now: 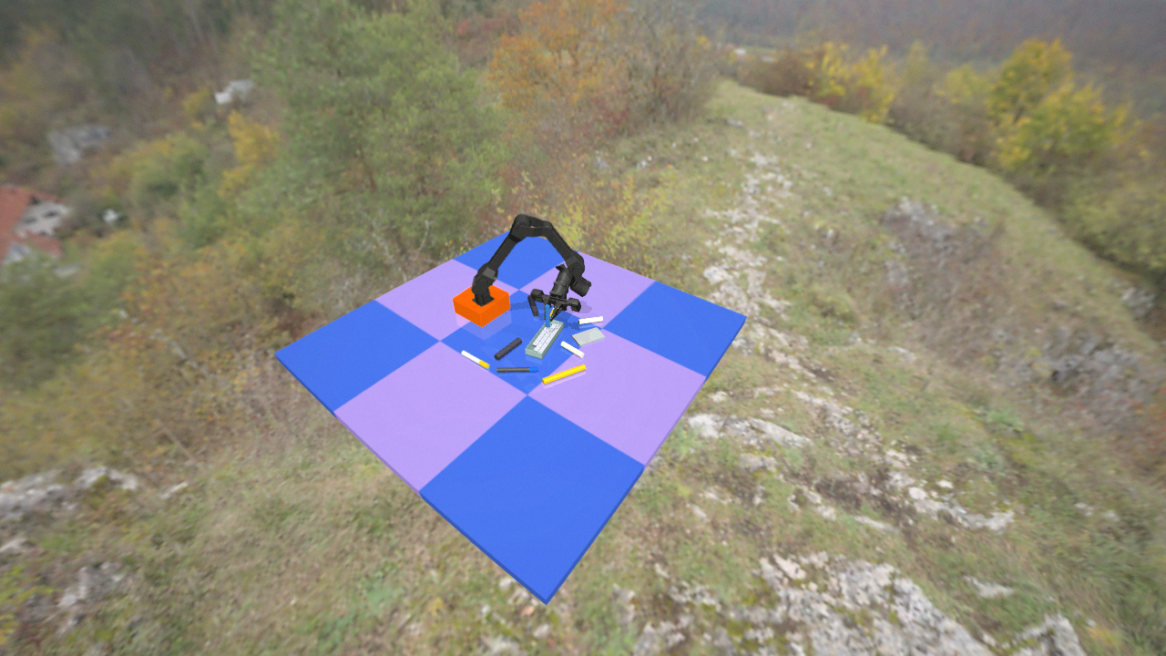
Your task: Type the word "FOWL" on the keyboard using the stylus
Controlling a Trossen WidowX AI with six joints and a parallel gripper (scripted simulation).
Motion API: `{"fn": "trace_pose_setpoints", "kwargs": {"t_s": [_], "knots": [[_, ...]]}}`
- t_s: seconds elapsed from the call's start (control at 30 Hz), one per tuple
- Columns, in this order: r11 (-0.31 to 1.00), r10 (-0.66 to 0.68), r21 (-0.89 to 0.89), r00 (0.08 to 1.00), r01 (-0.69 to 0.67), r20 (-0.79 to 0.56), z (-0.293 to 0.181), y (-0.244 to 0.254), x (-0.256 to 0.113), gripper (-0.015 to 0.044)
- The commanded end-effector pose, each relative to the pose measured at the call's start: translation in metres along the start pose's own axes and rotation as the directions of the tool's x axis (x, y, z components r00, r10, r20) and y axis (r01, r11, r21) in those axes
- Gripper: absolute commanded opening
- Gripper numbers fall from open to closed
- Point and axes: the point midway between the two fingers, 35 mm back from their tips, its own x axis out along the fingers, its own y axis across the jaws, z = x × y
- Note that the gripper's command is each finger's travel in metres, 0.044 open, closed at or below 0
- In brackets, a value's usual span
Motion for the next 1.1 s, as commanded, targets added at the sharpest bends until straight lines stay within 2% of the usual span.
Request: {"fn": "trace_pose_setpoints", "kwargs": {"t_s": [0.0, 1.07], "knots": [[1.0, 0.002, 0.002, 1.0, -0.002, 0.001, 0.0024, 0.0005, 0.0014, 0.0081], [1.0, 0.002, 0.002, 1.0, -0.002, 0.001, 0.0093, 0.0006, 0.0055, 0.0081]]}}
